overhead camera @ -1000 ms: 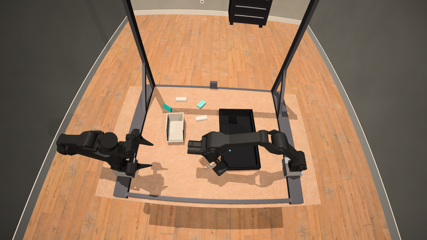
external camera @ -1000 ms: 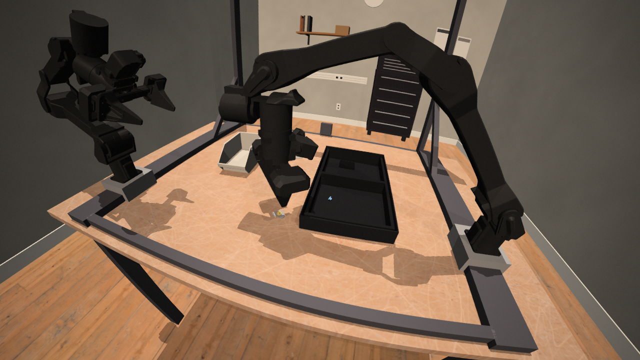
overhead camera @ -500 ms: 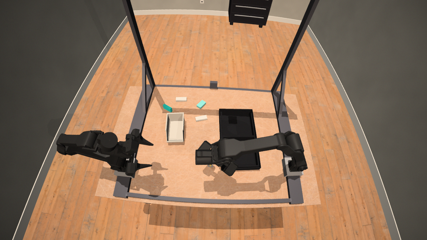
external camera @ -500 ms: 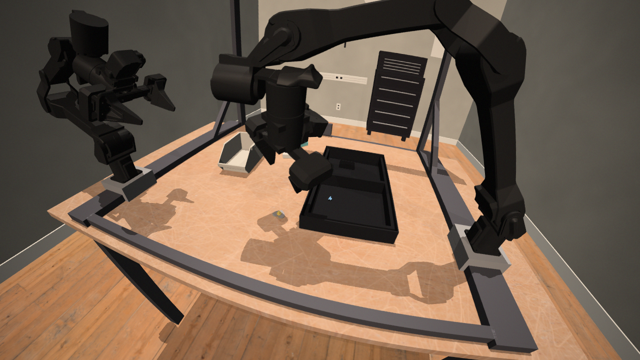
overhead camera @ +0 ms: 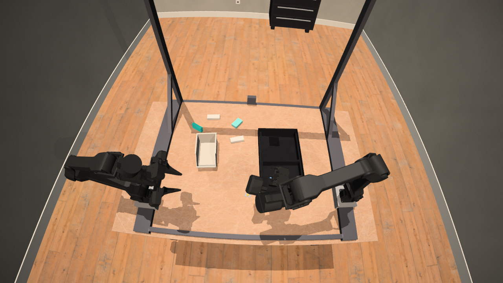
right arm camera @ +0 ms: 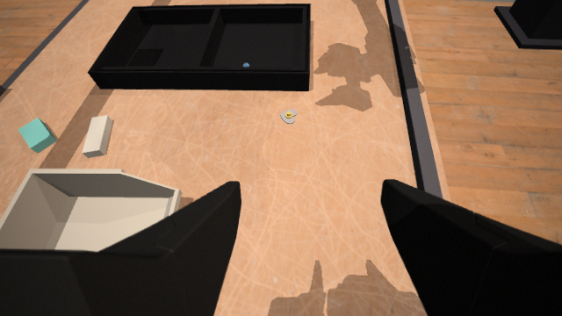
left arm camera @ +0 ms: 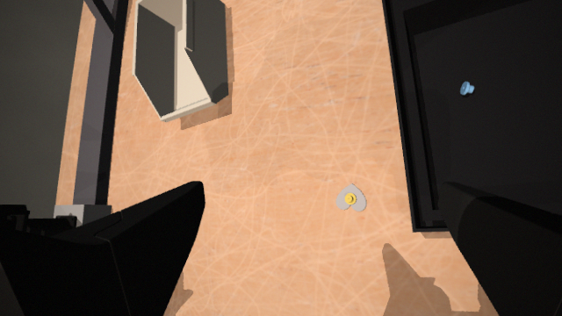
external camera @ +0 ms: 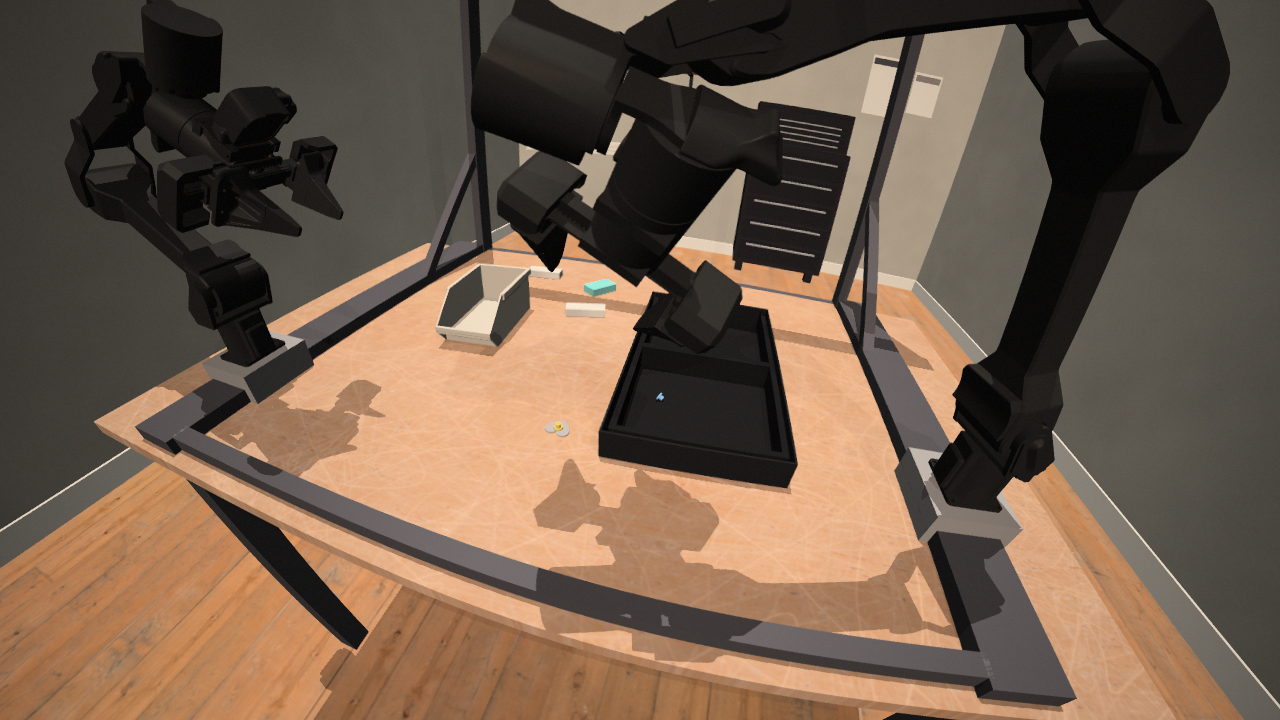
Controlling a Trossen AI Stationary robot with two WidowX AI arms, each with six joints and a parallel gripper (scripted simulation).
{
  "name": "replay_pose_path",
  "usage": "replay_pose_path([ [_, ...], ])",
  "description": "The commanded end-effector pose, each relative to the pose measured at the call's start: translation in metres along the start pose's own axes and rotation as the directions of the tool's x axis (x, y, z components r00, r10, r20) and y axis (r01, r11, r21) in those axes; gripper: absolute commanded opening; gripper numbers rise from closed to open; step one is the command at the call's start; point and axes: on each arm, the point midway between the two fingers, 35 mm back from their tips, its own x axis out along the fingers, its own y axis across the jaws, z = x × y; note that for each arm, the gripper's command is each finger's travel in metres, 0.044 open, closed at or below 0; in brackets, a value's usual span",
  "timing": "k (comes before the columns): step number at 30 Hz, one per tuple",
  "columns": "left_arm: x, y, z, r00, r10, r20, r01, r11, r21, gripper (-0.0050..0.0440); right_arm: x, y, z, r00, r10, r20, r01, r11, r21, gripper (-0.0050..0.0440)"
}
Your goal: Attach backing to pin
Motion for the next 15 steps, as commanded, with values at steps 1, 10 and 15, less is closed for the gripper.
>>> replay_pose_path([
  [1, -0.025, -0.006, 0.015, 0.987, 0.158, 0.032, -0.153, 0.979, -0.136, 0.044, 0.005, -0.001, 0.024, 0.998, 0.004, -0.069, -0.003, 1.0, 0.011, 0.0176],
  [10, -0.042, -0.015, 0.027, 0.952, 0.3, 0.061, -0.264, 0.906, -0.331, 0.044, 0.035, -0.005, 0.056, 0.976, 0.014, -0.216, -0.008, 1.0, 0.029, 0.013],
  [15, -0.051, -0.026, 0.035, 0.924, 0.379, 0.053, -0.31, 0.823, -0.477, 0.044, 0.07, -0.006, 0.075, 0.945, 0.019, -0.327, -0.007, 0.999, 0.037, 0.013],
])
